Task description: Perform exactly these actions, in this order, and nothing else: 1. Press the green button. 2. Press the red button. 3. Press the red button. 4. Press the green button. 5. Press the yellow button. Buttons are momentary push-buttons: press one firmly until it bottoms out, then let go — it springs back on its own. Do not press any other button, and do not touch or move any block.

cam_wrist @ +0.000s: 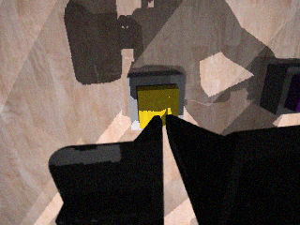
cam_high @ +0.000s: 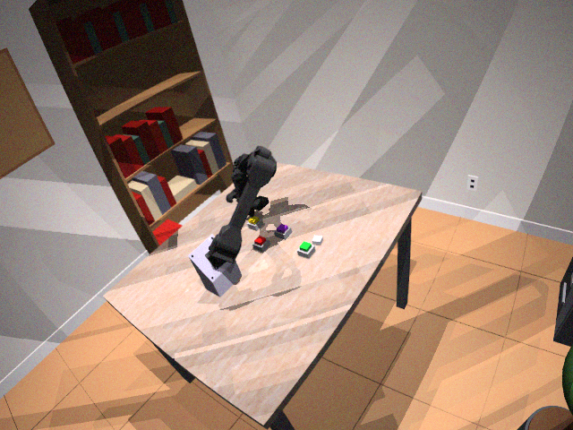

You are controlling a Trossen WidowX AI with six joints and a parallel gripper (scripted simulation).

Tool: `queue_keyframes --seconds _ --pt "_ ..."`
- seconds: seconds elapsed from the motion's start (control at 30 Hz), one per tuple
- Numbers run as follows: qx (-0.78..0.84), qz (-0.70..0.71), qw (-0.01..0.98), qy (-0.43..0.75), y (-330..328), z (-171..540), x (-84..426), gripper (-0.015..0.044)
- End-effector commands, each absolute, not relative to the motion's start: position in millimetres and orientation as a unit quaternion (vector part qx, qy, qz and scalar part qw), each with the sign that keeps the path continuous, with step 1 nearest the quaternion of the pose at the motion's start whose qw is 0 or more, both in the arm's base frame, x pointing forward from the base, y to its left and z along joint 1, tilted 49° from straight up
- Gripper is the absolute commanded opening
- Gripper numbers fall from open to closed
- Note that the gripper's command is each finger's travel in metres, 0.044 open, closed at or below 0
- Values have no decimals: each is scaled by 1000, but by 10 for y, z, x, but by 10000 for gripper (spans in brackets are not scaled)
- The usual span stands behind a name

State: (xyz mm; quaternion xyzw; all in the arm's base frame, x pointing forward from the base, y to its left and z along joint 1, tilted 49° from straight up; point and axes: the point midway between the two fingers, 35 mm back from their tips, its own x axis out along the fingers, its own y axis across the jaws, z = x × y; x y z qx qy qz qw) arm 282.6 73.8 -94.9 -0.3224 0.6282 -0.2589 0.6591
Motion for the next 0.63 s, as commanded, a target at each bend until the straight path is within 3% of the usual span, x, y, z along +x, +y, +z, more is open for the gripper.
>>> queue_keyframes --seconds 0.0,0.27,0.47,0.6 --pt "-316 -259 663 628 811 -886 2843 20" --pt "-312 -254 664 630 1812 -1173 2349 230" --pt "-313 -255 664 630 1900 -1200 2274 387" --pt "-313 -255 664 630 1900 -1200 2274 400"
